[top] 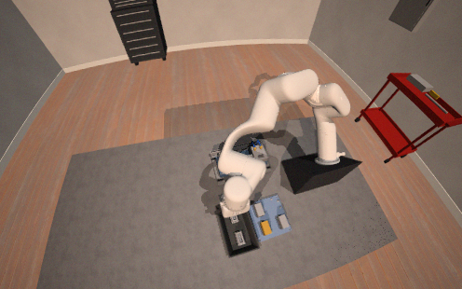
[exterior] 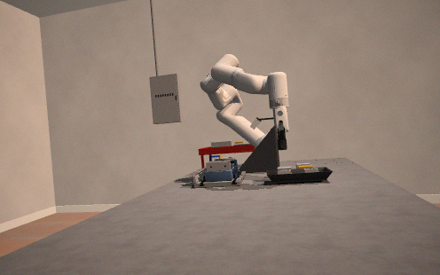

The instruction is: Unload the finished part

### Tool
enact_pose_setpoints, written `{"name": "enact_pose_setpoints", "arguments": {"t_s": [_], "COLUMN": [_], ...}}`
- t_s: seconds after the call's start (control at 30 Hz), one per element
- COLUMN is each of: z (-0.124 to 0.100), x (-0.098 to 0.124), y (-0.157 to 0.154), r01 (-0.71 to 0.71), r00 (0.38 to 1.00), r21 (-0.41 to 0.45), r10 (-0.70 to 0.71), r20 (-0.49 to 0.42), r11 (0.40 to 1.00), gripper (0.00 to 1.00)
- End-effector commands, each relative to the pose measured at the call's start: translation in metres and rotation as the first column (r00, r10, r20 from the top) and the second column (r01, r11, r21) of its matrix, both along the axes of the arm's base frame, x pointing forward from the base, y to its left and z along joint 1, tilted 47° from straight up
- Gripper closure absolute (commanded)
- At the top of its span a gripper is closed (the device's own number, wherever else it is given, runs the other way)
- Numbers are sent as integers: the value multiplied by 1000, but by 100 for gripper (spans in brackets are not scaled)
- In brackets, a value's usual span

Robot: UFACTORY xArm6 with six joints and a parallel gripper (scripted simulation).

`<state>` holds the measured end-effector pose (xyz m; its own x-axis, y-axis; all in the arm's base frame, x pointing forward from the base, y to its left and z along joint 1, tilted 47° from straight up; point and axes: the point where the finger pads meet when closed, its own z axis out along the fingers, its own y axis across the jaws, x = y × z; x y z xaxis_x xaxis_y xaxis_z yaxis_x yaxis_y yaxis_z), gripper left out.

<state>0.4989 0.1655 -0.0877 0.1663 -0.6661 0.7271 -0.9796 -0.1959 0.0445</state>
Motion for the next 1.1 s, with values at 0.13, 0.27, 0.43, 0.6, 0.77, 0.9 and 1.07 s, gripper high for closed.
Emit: {"name": "enact_pose_setpoints", "arguments": {"t_s": [0.13,0.27,0.43,0.6,0.77,0.9,1.07], "z": [28,34,36,37,37,37,37], "x": [-4,-5,-5,-5,-5,-5,-5], "y": [29,35,37,38,38,38,38], "r01": [0,0,0,-1,-1,-1,-1], "r00": [1000,1000,1000,1000,1000,1000,1000], "r21": [0,0,0,0,0,0,0], "r10": [0,0,0,1,1,1,1], "r20": [2,2,2,2,2,2,2], "r11": [1000,1000,1000,1000,1000,1000,1000], "gripper": [31,31,31,100,100,100,100]}}
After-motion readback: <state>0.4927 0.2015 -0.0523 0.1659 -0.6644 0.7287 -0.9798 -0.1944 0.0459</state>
